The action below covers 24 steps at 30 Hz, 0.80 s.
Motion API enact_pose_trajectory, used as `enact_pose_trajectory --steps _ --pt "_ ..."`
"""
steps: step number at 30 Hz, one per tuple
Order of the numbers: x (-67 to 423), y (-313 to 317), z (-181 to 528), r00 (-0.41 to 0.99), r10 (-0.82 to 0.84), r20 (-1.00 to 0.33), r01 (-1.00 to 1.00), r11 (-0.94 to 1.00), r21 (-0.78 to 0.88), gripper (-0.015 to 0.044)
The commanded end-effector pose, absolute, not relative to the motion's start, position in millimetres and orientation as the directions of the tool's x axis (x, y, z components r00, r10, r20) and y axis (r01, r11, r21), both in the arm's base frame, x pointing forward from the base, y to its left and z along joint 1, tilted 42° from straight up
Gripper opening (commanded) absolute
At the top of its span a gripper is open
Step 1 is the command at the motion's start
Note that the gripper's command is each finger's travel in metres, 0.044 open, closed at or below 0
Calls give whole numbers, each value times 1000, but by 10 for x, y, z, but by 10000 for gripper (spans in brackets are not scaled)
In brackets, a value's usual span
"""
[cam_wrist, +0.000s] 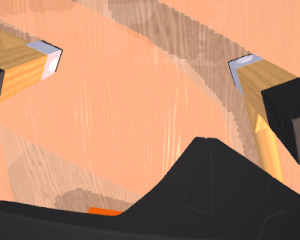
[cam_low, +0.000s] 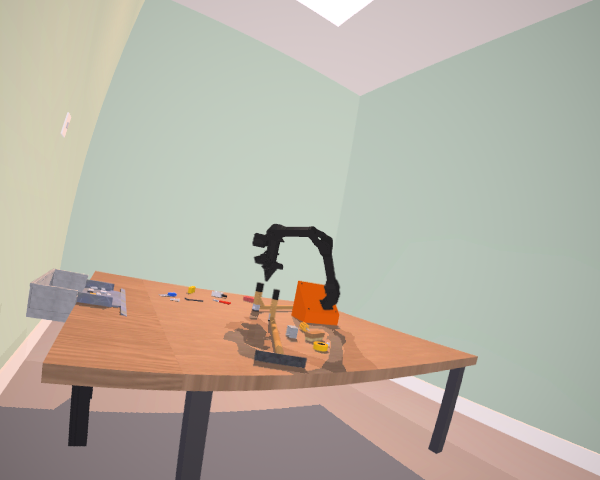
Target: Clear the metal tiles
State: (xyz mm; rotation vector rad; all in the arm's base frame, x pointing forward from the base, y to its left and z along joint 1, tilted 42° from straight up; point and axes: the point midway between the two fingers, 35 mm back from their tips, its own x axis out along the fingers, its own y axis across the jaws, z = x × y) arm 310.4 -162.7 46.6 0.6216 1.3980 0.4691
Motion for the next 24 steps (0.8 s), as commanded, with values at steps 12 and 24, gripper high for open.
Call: enact_pose_trajectory --steps 12,24 --pt "3149 -1390 202 122 649 -751 62 750 658 0" --pt "3167 -1208 11 123 650 -750 61 749 660 0"
